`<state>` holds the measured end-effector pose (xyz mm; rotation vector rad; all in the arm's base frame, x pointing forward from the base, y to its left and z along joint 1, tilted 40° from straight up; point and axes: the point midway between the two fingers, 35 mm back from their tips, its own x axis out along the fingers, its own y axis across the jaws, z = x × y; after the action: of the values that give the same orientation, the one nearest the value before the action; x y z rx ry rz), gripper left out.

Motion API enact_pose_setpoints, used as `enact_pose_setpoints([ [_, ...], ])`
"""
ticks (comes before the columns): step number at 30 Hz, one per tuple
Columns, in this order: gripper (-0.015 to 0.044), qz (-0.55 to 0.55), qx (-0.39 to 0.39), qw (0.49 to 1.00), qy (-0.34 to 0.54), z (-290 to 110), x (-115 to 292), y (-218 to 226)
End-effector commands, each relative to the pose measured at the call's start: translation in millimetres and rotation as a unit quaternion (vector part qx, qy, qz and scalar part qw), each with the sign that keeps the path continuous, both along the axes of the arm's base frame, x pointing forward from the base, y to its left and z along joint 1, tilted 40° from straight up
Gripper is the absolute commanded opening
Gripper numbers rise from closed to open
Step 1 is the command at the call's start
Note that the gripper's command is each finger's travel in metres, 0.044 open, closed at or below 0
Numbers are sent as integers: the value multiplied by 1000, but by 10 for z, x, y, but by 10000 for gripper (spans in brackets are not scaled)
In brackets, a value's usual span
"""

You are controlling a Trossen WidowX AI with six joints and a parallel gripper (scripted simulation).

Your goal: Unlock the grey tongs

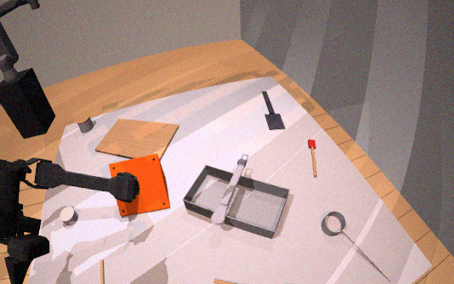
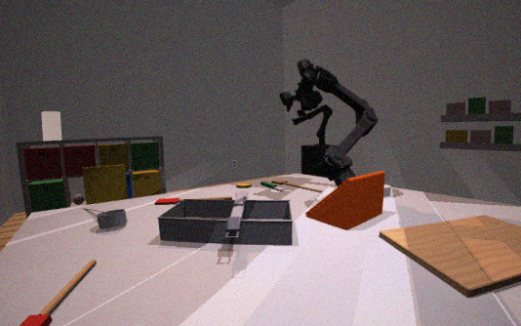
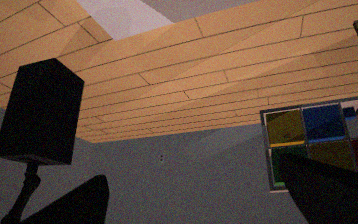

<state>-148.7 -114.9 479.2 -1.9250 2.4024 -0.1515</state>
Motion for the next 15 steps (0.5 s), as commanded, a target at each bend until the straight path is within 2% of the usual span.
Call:
enact_pose_setpoints([
  [1,374,2,2,1000,9,5,28,-11],
  [5,269,36,8,996,76,42,308,-94],
  [6,260,45,12,994,104,46,409,-122],
  [12,260,121,26,947,295,6,1178,-286],
  [15,260,148,31,896,418,-42,1659,-346],
])
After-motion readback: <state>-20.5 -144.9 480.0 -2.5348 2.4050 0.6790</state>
